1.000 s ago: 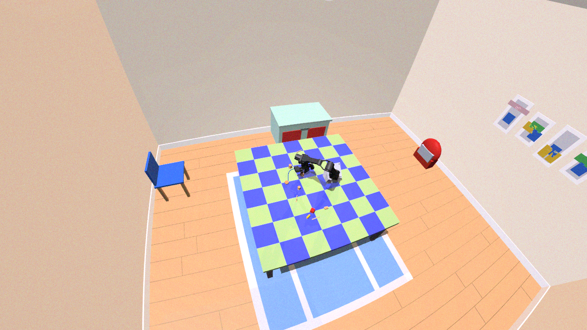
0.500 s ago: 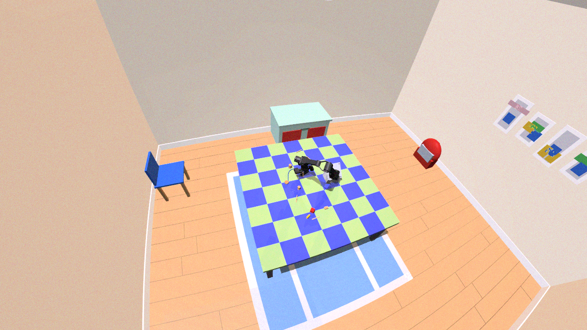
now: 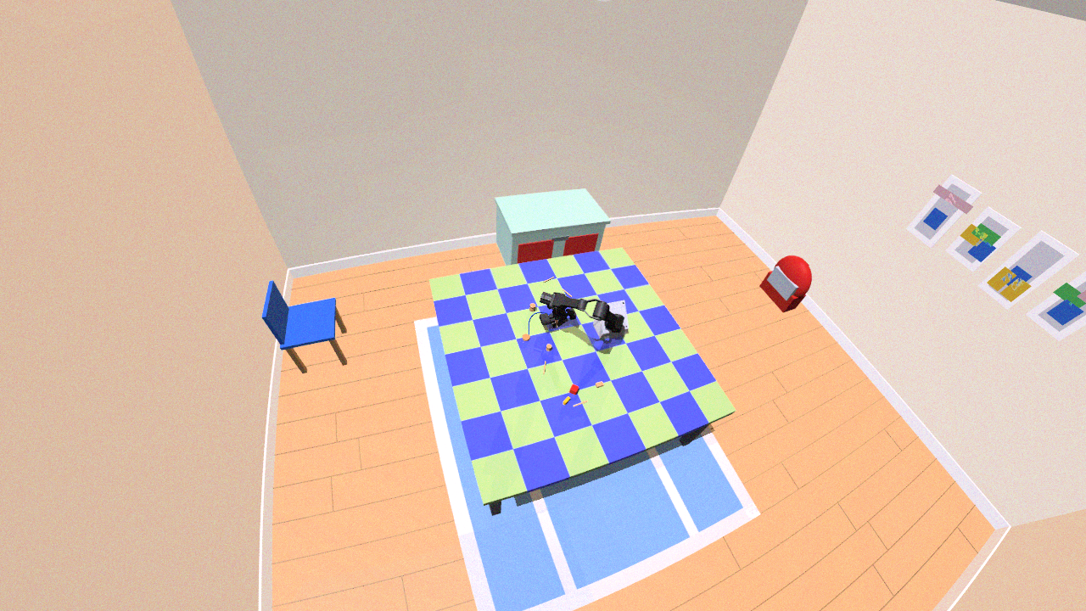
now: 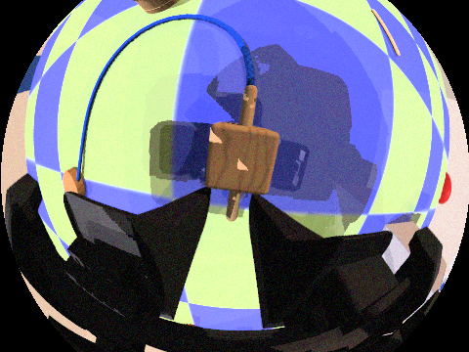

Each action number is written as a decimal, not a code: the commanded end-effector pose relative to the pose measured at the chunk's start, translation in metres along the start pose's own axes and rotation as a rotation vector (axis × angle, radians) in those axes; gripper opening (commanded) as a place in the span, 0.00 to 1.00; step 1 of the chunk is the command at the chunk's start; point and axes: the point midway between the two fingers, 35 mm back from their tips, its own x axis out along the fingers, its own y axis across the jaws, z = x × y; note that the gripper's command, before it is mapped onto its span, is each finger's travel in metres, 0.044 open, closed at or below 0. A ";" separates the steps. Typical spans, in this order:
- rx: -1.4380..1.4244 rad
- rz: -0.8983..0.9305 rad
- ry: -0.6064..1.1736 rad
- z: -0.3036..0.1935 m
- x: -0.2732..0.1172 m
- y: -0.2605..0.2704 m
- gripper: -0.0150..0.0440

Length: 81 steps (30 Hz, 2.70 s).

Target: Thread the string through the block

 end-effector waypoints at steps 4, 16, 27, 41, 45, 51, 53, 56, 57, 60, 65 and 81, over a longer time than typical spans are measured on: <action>0.002 -0.002 0.001 0.000 0.001 -0.001 0.41; 0.002 -0.002 -0.002 0.000 0.001 -0.001 0.25; -0.006 -0.004 -0.059 -0.001 0.004 -0.002 0.25; -0.005 -0.007 -0.063 -0.002 0.004 -0.002 0.25; -0.005 -0.007 -0.062 -0.004 0.003 -0.001 0.25; -0.005 -0.010 -0.062 -0.013 0.002 -0.001 0.25; -0.005 -0.012 -0.062 -0.015 0.002 -0.001 0.25; -0.005 -0.014 -0.062 -0.019 0.002 -0.001 0.25; -0.005 -0.015 -0.062 -0.020 0.002 -0.001 0.25; -0.005 -0.017 -0.062 -0.023 0.002 -0.001 0.25; -0.005 -0.021 -0.061 -0.029 0.002 -0.001 0.25; -0.007 -0.034 -0.059 -0.048 0.003 -0.002 0.25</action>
